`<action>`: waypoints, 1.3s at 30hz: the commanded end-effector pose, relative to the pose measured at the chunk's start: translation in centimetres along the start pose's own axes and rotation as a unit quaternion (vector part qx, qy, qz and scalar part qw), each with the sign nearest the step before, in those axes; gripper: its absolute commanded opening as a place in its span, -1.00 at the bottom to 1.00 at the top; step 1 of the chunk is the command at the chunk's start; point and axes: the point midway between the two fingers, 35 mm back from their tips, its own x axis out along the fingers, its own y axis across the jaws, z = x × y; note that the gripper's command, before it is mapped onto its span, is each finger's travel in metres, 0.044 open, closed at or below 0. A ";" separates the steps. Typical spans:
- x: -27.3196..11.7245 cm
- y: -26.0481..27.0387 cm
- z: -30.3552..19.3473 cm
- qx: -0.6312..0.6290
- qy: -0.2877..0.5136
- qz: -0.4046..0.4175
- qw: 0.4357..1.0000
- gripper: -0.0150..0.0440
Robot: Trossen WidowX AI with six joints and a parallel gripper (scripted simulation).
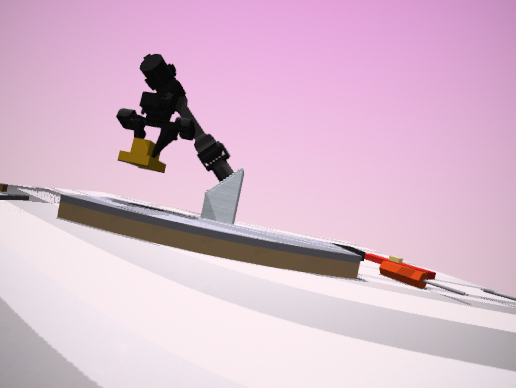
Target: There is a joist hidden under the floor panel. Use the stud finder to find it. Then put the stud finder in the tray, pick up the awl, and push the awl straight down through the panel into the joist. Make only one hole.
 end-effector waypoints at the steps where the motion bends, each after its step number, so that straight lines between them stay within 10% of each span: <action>1: 0.6 -0.4 2.2 -0.004 -0.003 0.003 1.000 -0.49; 39: 6.8 -1.3 5.7 -0.010 -0.005 0.004 1.000 -0.49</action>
